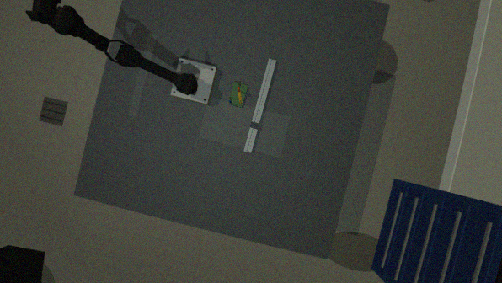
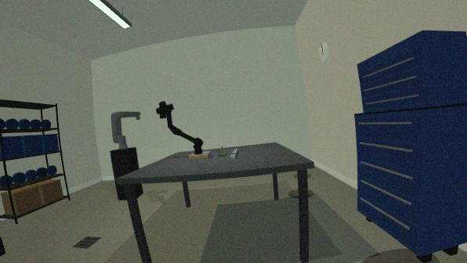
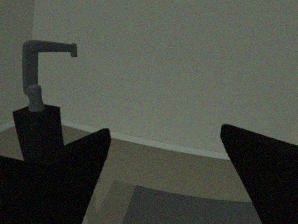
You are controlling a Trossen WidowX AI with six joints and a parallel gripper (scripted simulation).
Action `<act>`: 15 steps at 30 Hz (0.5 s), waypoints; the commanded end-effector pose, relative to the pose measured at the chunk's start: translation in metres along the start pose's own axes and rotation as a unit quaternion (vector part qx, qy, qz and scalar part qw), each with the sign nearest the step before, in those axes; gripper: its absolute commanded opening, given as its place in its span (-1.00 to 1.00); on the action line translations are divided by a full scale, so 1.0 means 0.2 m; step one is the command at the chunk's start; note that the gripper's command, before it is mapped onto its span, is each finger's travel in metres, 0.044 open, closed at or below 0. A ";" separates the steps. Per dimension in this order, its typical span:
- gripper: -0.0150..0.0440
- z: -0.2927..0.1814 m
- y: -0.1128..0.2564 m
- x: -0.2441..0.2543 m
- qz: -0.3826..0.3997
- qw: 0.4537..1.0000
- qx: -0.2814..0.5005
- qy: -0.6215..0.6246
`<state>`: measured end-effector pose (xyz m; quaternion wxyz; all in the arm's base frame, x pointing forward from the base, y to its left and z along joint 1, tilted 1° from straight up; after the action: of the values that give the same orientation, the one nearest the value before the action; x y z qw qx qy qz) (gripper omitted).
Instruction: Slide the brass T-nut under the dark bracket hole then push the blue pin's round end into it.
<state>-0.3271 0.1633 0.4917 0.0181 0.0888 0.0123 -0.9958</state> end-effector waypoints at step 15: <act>1.00 0.60 0.45 -0.89 0.139 0.887 -0.306 -0.317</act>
<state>-0.2097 0.0912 0.6209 0.1741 -0.1841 0.2385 -0.9375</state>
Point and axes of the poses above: the point midway between the two fingers, 35 mm back from their tips, its own y axis back along the fingers, its own x axis across the jaws, z = x × y, the point moved 7 cm from there along y, back along the fingers, and after that the axes turned 1 degree about y, right-handed, at the moved point
